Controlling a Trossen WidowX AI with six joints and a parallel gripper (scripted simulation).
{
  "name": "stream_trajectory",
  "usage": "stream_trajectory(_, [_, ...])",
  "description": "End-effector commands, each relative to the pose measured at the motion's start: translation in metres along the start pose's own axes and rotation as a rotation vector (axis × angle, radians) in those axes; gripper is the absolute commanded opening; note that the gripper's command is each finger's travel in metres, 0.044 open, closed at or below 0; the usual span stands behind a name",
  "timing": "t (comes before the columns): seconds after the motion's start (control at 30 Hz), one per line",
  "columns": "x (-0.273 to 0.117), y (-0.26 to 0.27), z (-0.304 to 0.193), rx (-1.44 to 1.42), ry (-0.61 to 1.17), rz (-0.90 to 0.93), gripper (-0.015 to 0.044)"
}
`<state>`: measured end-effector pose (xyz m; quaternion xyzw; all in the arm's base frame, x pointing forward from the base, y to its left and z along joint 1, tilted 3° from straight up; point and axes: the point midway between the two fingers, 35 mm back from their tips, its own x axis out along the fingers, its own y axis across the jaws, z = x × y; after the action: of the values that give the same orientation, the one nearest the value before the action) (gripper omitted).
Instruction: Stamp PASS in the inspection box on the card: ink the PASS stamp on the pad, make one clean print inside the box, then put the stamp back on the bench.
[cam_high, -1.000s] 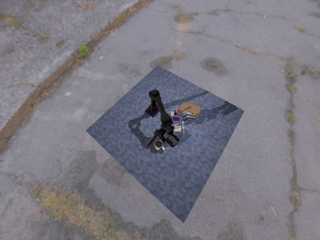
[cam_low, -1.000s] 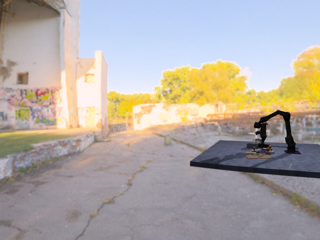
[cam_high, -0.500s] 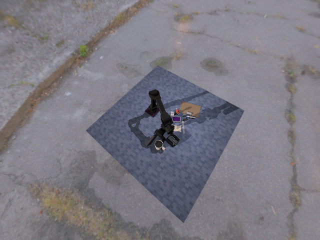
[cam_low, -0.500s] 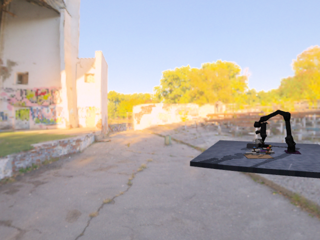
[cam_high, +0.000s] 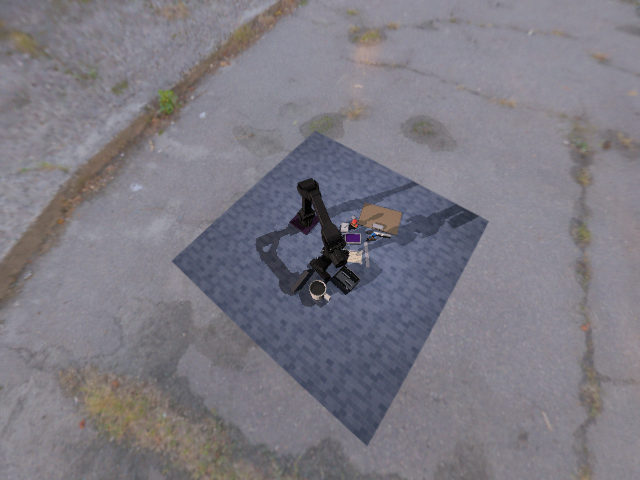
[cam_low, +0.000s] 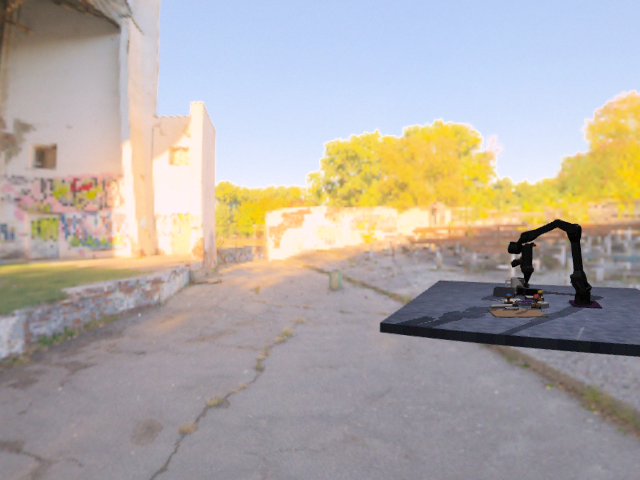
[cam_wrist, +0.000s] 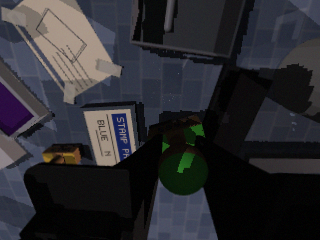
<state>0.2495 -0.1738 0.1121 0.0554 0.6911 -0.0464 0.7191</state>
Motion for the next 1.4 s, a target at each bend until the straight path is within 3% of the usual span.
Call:
stream_trajectory(0.0, [-0.003, -0.001, 0.001, 0.003, -0.002, -0.007, 0.0])
stream_trajectory(0.67, [-0.012, 0.003, 0.001, 0.003, -0.002, -0.009, 0.0])
stream_trajectory(1.37, [-0.015, 0.107, 0.023, 0.004, -0.003, -0.002, 0.0])
